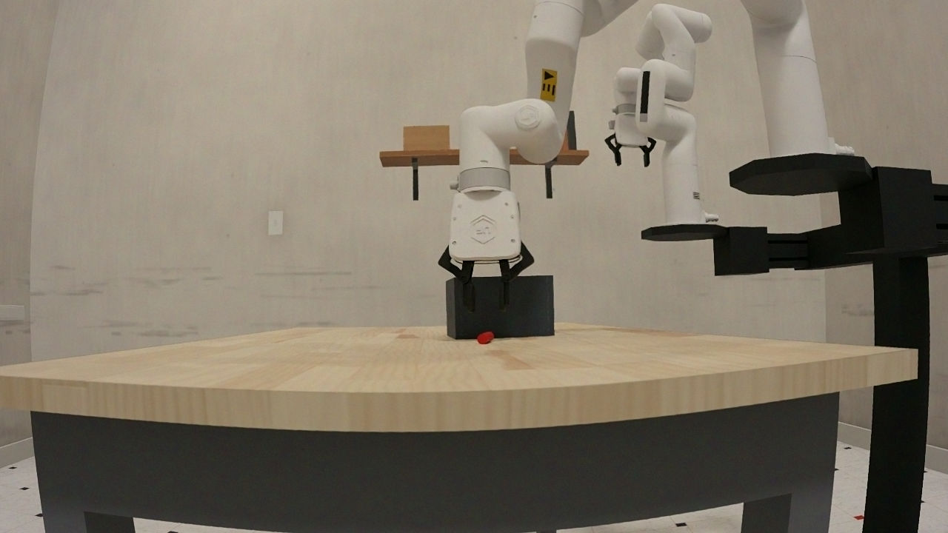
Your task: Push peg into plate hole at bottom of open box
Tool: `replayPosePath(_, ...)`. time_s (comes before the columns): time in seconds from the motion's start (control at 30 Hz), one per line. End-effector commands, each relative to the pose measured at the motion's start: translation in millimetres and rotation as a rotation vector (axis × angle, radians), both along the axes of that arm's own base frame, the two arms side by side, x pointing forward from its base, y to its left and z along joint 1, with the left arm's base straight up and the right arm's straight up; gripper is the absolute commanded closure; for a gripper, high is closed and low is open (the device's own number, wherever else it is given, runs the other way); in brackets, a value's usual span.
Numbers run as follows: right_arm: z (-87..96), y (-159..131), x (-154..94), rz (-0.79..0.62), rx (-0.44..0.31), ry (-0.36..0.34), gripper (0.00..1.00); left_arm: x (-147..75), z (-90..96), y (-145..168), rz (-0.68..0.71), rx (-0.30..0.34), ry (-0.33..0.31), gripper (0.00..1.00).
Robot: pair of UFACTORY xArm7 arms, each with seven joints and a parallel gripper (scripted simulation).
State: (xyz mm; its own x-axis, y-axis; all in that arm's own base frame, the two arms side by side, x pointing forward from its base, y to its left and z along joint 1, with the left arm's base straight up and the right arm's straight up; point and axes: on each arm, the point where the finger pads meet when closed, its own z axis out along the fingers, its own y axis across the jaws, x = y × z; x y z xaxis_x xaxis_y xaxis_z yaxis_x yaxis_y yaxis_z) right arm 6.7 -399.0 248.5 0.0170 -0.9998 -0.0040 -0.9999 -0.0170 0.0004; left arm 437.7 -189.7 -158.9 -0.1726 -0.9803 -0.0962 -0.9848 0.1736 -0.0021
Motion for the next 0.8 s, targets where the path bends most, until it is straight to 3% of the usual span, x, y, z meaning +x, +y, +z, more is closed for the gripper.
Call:
replayPosePath(0.0, 1.5, -1.0, 0.1, 0.0, -0.004, -0.001, 0.0, 1.0, 0.7, -1.3, 0.001, 0.097, -0.017, 0.56)
replayPosePath(0.3, 1.5, -1.0, 0.1, 0.0, -0.004, -0.001, 0.0, 1.1, 0.9, -1.4, 0.001, 0.239, -0.043, 0.56)
replayPosePath(0.77, 1.5, -1.0, 0.1, 0.0, -0.004, -0.001, 0.0, 1.2, 1.1, -1.4, 0.001, 0.247, -0.045, 0.56)
